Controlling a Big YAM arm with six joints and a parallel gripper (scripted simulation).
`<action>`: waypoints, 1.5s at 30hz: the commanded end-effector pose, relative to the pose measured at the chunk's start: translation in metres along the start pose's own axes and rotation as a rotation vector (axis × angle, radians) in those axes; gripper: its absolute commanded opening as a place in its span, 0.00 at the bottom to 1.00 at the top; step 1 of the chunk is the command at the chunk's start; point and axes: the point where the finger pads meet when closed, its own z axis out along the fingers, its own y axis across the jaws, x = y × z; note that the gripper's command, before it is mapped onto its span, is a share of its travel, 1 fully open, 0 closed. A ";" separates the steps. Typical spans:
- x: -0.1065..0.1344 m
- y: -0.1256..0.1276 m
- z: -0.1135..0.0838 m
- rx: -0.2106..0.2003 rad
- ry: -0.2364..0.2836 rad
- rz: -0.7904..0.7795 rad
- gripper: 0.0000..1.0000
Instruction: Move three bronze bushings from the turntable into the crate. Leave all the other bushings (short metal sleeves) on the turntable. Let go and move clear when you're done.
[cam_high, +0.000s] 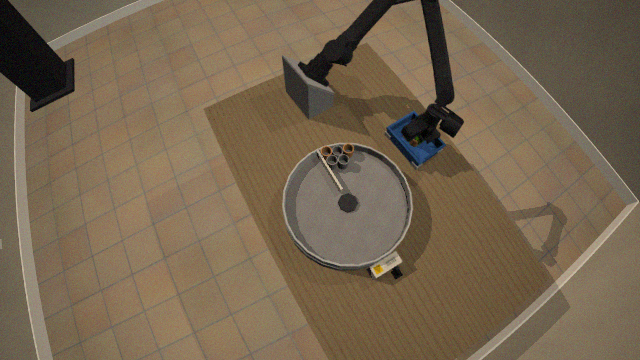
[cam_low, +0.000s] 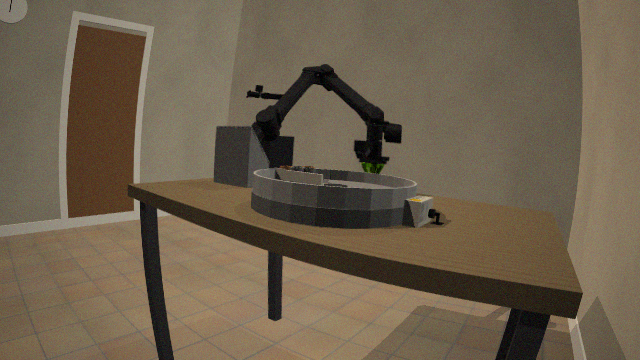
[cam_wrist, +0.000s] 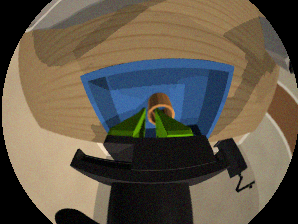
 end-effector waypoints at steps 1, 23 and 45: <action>-0.004 0.000 0.005 0.006 -0.005 0.011 0.16; 0.010 0.014 -0.028 -0.039 0.011 -0.022 0.16; 0.012 0.011 -0.097 -0.025 0.004 -0.030 0.16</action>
